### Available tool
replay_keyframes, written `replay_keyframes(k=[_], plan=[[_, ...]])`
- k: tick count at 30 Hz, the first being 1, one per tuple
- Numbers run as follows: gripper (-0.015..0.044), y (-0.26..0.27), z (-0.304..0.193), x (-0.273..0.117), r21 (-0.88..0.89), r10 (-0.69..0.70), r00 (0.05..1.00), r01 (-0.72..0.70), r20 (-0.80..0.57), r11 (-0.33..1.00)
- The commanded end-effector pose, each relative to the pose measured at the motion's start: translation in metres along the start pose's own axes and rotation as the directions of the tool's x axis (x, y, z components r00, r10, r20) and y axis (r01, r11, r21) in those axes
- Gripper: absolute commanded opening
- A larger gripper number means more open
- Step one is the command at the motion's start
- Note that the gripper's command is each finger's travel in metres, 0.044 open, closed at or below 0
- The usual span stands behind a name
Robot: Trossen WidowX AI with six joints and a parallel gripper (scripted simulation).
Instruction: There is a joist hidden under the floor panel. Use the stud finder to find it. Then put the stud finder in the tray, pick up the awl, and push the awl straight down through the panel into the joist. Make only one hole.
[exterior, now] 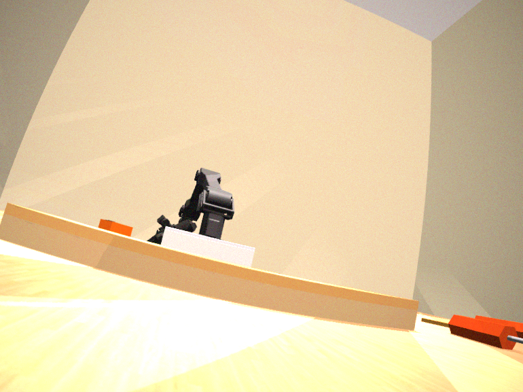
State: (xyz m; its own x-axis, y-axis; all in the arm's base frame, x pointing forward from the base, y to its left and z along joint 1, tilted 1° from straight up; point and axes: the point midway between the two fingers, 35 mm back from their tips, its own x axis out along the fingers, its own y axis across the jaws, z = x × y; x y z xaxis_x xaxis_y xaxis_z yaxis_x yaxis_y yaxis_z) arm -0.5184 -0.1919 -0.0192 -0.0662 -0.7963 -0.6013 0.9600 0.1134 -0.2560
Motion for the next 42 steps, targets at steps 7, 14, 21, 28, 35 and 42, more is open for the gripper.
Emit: replay_keyframes(k=[7,14,21,28,35,42], plan=[[0.044,0.024,0.066,0.043,0.075,0.1,0.995,-0.1,0.002,0.992],[0.044,0.09,0.137,0.102,0.29,0.263,0.961,-0.23,-0.082,0.929],[0.044,0.184,0.206,0.146,0.503,0.408,0.89,-0.261,-0.206,0.824],[0.044,0.298,0.261,0.162,0.66,0.493,0.792,-0.157,-0.361,0.734],[0.044,0.413,0.293,0.148,0.721,0.498,0.694,0.043,-0.52,0.692],[0.044,0.515,0.303,0.109,0.693,0.426,0.625,0.269,-0.654,0.669]])
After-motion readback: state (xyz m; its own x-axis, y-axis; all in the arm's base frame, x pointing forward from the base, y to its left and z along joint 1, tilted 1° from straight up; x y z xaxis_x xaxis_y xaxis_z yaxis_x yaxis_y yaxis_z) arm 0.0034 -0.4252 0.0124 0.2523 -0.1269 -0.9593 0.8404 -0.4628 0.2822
